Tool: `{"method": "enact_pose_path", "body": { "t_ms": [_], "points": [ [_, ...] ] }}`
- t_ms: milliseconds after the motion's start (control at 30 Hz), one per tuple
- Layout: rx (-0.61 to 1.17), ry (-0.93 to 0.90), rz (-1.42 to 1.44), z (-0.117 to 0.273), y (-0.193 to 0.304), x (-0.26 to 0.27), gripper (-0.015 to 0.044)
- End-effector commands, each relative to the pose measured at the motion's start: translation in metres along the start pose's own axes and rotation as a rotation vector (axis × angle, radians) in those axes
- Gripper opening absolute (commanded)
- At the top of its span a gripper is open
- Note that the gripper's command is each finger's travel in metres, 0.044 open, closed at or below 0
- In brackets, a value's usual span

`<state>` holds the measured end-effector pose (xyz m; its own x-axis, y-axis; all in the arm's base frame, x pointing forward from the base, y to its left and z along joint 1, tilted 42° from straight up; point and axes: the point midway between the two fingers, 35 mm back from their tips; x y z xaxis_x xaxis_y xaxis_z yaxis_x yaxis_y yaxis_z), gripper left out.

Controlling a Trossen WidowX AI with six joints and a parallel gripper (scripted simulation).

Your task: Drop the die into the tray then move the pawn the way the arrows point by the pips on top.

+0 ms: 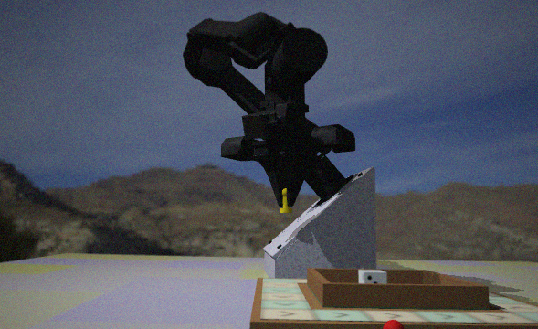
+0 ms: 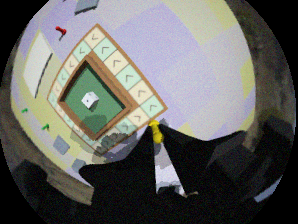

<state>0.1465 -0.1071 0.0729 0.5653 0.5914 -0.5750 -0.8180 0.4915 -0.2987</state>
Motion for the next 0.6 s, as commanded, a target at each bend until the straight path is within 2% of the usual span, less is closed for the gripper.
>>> {"method": "enact_pose_path", "body": {
  "t_ms": [0, 233, 567],
  "points": [
    [-0.011, 0.008, -0.006, 0.015, 0.001, -0.003, 0.0],
    [-0.019, 0.02, -0.006, 0.034, 0.004, -0.009, 0.0],
    [-0.017, 0.011, -0.007, -0.002, -0.017, 0.005, 0.0]
  ]
}}
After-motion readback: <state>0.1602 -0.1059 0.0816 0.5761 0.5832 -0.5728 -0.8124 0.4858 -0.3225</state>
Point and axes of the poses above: the point midway between the two fingers, 35 mm back from their tips, its own z axis back along the fingers, its own x axis across the jaws, y = z × x, and after that the axes turned 8 degrees about z, right-handed
